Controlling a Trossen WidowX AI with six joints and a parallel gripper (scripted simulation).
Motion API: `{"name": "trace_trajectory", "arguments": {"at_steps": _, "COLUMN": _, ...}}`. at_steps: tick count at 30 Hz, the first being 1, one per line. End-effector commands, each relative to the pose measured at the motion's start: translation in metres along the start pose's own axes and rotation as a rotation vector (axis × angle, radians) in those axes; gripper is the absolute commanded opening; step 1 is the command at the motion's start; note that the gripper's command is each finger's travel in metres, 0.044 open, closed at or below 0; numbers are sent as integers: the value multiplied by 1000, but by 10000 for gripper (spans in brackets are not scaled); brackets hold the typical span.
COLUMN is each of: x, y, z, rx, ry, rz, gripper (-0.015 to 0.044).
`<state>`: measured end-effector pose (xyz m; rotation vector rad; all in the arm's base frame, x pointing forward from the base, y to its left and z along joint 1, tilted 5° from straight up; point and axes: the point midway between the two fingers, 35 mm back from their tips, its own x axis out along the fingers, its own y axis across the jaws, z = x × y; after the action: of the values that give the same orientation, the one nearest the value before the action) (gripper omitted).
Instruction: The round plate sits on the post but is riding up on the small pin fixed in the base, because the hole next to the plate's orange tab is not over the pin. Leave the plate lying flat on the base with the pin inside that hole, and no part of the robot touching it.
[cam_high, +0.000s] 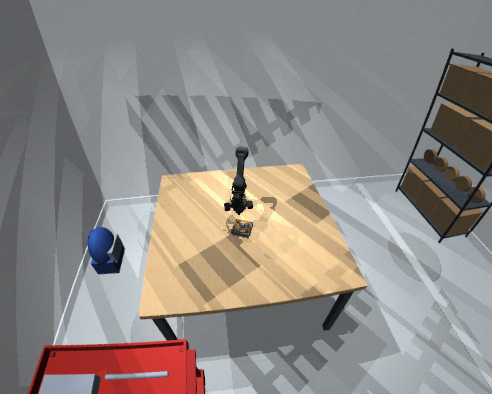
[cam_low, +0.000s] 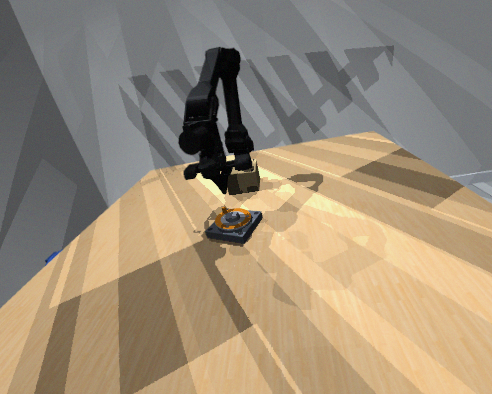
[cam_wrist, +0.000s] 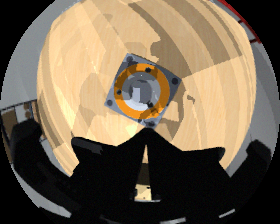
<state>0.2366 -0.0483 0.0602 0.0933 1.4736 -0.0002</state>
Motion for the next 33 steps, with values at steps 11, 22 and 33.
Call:
{"name": "trace_trajectory", "arguments": {"at_steps": 11, "x": 48, "y": -1, "z": -4, "rx": -12, "ry": 11, "rz": -6, "gripper": 0}}
{"name": "trace_trajectory", "arguments": {"at_steps": 22, "x": 48, "y": -13, "z": 2, "rx": -12, "ry": 10, "rz": -7, "gripper": 0}}
{"name": "trace_trajectory", "arguments": {"at_steps": 33, "x": 47, "y": -21, "z": 8, "rx": -12, "ry": 10, "rz": -8, "gripper": 0}}
